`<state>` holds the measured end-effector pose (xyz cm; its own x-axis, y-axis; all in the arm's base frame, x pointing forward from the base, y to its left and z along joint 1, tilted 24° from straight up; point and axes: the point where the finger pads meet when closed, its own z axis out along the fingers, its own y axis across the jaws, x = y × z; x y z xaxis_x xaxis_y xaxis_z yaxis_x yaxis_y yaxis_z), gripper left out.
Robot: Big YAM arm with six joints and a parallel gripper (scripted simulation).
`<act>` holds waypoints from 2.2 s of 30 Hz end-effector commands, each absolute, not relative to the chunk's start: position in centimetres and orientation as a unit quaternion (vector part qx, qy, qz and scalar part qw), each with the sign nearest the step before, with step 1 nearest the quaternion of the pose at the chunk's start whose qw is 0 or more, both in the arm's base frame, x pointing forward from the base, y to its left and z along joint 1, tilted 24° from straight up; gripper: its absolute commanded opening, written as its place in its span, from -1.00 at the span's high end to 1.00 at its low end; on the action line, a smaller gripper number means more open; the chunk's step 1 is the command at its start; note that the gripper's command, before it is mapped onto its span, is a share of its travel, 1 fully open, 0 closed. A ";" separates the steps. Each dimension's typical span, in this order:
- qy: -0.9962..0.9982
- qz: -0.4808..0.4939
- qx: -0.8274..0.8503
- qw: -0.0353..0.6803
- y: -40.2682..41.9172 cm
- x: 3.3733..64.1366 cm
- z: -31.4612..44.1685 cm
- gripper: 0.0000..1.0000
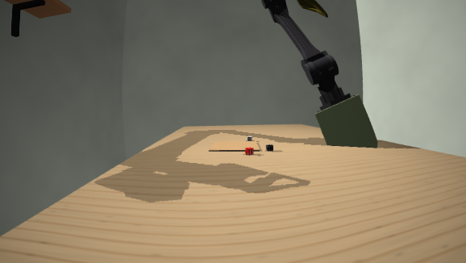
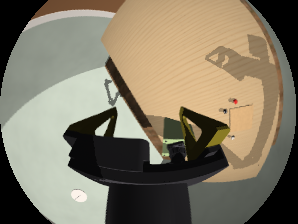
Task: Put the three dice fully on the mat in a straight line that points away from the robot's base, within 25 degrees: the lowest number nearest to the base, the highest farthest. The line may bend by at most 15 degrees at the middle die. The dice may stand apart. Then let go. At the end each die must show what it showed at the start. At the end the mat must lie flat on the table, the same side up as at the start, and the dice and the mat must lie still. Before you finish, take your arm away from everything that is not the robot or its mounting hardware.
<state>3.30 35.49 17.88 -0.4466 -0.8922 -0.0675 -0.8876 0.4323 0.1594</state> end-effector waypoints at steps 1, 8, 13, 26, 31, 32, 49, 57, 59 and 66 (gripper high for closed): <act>-0.845 -0.089 0.527 0.011 35.7 3.3 18.2 -1.00; -0.845 -0.089 0.527 0.011 35.7 3.3 18.2 -1.00; -0.845 -0.089 0.527 0.011 35.7 3.3 18.2 -1.00; -0.876 -0.040 0.476 -0.075 33.2 13.4 15.6 -1.00; -0.902 0.045 0.405 -0.145 26.5 22.8 13.4 -1.00; -0.906 0.068 0.388 -0.155 24.6 24.5 12.9 -1.00; -0.910 0.130 0.349 -0.185 19.9 28.6 12.3 -1.00; -0.910 0.130 0.349 -0.185 19.9 28.6 12.3 -1.00; -0.912 0.129 0.343 -0.185 19.9 28.6 12.3 -1.00; -0.951 0.119 0.223 -0.179 18.6 29.1 9.9 -1.00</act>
